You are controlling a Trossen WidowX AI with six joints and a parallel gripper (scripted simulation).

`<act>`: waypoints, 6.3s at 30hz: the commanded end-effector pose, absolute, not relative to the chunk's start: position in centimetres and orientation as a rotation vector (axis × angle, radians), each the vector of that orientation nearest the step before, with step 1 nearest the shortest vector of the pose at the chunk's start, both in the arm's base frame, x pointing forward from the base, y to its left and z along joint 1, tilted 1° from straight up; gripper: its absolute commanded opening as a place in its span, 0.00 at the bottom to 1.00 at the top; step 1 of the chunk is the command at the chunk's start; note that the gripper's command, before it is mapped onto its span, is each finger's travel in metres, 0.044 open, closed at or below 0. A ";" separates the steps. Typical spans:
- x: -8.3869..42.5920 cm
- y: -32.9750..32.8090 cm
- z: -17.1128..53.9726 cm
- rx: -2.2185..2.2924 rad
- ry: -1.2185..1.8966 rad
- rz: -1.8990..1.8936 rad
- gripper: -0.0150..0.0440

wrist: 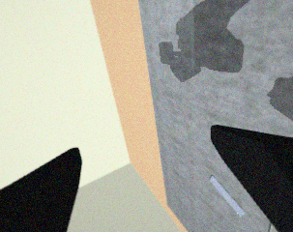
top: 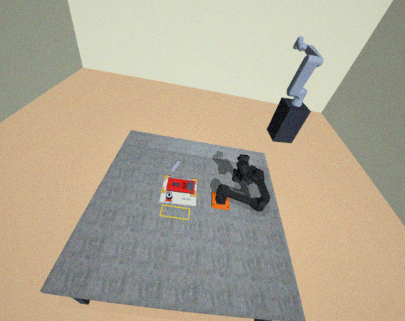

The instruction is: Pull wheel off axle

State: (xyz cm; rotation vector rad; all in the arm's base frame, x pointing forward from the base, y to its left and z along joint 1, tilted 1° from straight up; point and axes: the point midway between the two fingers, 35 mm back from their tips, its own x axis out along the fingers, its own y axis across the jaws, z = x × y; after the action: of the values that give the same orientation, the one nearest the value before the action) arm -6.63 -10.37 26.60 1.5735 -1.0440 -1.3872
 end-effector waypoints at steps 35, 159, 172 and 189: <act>31.6 -5.4 19.9 1.352 0.803 -1.299 0.76; 36.7 -0.2 8.5 1.318 1.136 -1.265 0.25; 36.7 -0.2 9.0 1.318 1.136 -1.265 0.25; 36.7 -0.3 9.5 1.319 1.136 -1.266 0.25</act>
State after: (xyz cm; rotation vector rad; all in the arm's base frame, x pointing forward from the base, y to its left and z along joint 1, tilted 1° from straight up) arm 36.67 -0.29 9.24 1.3154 1.1361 -1.2693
